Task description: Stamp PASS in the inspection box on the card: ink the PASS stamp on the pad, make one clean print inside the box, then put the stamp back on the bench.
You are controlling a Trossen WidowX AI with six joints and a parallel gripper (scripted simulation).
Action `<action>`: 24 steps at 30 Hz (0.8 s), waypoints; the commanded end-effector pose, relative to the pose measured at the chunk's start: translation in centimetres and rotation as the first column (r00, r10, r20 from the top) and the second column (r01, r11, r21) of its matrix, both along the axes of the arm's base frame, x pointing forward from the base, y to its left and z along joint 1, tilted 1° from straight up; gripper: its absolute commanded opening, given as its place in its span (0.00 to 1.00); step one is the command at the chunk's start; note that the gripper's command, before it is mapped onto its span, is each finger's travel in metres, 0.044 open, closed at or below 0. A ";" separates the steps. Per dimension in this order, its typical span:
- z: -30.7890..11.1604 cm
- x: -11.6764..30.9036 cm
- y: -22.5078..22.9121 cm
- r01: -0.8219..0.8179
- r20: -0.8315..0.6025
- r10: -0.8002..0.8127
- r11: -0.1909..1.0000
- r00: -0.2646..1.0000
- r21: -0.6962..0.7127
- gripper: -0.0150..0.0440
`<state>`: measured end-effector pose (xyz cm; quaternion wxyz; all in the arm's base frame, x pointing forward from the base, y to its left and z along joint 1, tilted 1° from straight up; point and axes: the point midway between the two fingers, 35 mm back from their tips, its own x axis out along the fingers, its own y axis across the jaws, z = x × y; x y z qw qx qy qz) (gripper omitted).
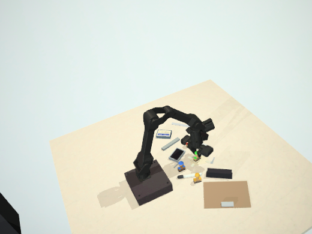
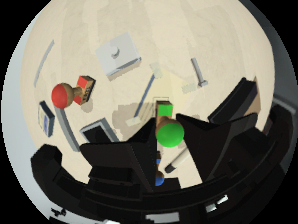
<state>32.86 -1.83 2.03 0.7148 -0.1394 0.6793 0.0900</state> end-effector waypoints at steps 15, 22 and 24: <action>-0.9 -0.1 0.0 -0.005 -0.001 0.005 1.000 1.000 0.001 0.25; -1.0 -0.1 0.0 -0.005 0.000 0.005 1.000 1.000 0.001 0.25; -1.1 -0.1 0.0 -0.005 0.000 0.005 1.000 1.000 0.001 0.25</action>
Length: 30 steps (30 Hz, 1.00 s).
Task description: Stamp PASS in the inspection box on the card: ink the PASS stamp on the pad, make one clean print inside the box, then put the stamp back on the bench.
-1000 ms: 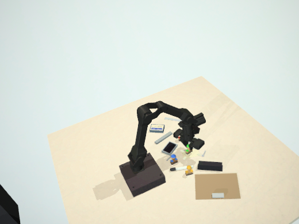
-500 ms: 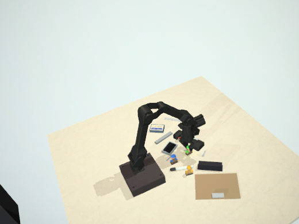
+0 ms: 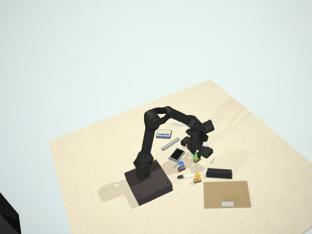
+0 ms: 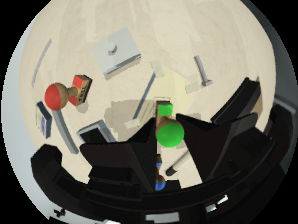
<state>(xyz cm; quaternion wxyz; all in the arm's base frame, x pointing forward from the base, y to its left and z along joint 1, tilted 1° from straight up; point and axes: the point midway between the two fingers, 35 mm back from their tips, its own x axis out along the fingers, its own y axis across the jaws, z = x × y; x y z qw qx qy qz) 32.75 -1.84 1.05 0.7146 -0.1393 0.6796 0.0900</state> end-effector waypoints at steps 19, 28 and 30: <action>-0.3 0.0 0.0 -0.005 0.000 0.005 1.000 1.000 0.001 0.25; -0.4 0.0 0.0 -0.005 0.000 0.005 1.000 1.000 0.001 0.25; -0.4 0.0 0.0 -0.005 0.000 0.005 1.000 1.000 0.001 0.25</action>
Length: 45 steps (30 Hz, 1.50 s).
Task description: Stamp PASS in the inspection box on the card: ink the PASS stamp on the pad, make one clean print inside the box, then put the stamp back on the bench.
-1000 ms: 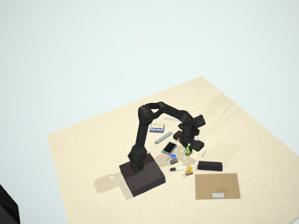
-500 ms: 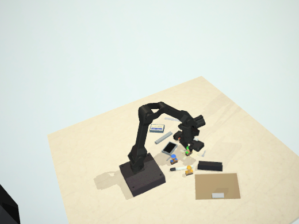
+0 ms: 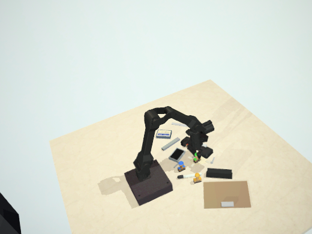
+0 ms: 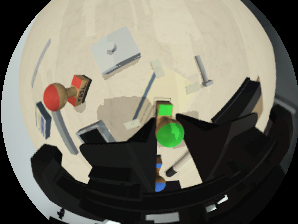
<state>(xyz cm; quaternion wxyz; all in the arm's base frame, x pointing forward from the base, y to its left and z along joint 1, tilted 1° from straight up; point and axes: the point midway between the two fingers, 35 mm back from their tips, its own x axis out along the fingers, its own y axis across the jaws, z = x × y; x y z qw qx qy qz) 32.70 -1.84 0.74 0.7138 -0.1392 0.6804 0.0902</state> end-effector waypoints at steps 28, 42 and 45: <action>-0.2 0.1 0.0 -0.005 0.003 0.005 1.000 1.000 0.001 0.25; 0.4 0.1 0.0 -0.005 0.003 0.005 1.000 1.000 0.001 0.25; 0.5 0.1 0.0 -0.005 0.003 0.005 1.000 1.000 0.001 0.25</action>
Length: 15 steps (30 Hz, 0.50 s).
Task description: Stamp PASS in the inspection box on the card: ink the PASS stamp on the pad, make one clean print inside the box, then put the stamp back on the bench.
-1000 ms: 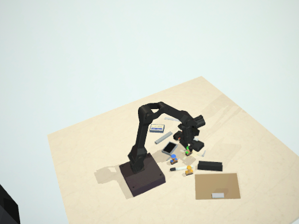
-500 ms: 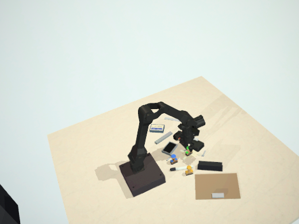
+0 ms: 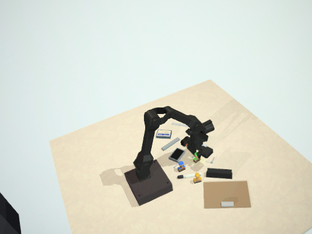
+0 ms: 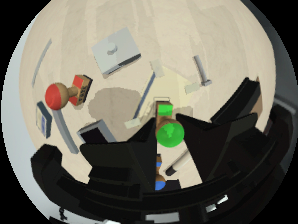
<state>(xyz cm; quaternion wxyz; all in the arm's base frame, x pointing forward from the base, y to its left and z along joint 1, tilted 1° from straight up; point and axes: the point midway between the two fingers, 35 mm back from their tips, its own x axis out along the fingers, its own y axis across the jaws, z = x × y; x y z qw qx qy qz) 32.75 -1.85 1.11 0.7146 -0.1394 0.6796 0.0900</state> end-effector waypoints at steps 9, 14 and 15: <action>0.7 0.0 0.0 -0.005 0.000 0.005 1.000 1.000 0.001 0.25; 1.5 0.1 0.0 -0.005 0.001 0.005 1.000 1.000 0.001 0.25; 1.6 0.1 0.0 -0.005 0.001 0.005 1.000 1.000 0.001 0.25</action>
